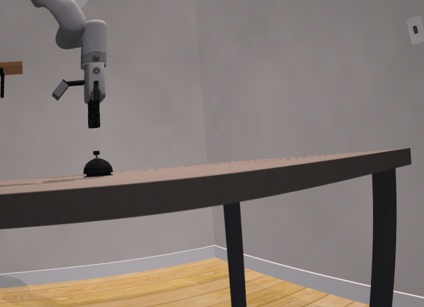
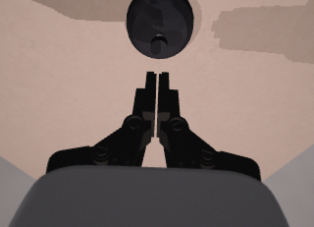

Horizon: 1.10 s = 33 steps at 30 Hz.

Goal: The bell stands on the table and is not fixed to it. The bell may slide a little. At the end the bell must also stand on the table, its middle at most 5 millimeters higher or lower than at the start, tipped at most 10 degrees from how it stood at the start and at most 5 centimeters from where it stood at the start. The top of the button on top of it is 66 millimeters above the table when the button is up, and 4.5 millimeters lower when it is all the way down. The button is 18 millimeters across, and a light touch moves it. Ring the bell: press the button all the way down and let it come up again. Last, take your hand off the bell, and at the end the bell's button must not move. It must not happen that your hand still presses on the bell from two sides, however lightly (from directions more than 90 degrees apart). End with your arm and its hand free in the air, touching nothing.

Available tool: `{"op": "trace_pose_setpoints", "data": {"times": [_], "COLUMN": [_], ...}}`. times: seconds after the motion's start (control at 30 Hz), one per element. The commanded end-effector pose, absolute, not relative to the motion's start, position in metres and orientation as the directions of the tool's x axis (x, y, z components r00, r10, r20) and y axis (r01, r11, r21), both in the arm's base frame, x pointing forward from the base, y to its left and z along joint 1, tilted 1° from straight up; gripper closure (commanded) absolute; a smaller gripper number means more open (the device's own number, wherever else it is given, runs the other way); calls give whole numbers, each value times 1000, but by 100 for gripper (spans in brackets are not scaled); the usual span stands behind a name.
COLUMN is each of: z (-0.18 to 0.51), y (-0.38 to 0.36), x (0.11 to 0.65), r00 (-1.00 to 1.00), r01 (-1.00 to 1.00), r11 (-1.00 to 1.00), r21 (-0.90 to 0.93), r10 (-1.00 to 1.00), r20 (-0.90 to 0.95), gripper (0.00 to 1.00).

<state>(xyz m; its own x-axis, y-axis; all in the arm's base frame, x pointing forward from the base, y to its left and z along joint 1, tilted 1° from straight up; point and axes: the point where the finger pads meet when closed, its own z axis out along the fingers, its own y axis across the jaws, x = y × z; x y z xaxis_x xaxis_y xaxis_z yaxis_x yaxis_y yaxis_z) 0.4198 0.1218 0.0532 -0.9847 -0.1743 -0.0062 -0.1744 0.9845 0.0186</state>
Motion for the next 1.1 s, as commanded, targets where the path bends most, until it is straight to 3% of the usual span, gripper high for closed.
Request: {"op": "trace_pose_setpoints", "data": {"times": [0.0,1.07], "z": [52,5], "y": [122,124], "x": [421,423], "r00": [-985,-985], "r01": [-174,-174], "r11": [984,984], "r21": [19,19], "r10": [-174,-174], "r20": [-11,-11], "gripper": [100,100]}}
